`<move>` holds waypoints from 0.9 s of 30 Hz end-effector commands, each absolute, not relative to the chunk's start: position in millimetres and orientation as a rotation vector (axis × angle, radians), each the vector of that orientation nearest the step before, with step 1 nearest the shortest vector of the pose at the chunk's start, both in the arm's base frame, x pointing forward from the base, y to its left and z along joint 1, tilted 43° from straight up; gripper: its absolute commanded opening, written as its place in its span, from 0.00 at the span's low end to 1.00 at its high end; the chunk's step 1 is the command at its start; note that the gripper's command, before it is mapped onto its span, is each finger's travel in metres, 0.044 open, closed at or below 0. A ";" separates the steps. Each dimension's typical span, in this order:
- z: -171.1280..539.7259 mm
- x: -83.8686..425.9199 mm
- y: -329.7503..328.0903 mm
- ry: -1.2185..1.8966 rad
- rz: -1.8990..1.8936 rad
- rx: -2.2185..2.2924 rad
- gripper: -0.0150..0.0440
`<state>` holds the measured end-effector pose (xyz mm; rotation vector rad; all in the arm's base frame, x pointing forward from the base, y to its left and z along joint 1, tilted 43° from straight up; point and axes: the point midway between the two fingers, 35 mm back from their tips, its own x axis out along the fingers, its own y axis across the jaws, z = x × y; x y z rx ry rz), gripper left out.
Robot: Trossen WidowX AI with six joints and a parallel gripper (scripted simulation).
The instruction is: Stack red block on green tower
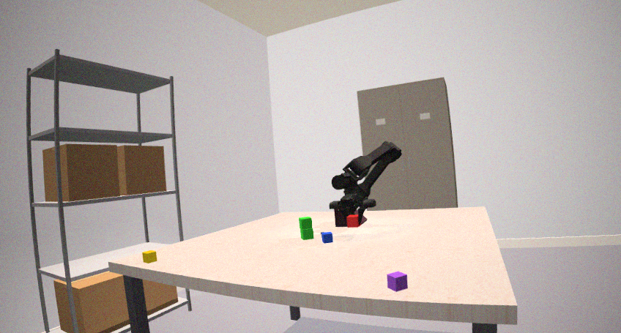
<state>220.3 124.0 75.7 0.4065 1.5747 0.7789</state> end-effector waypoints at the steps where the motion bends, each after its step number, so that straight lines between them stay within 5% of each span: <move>1: 89.0 223.7 111.6 1.570 0.776 0.399 0.25; 27: 125.6 246.3 63.1 1.571 0.772 0.395 0.25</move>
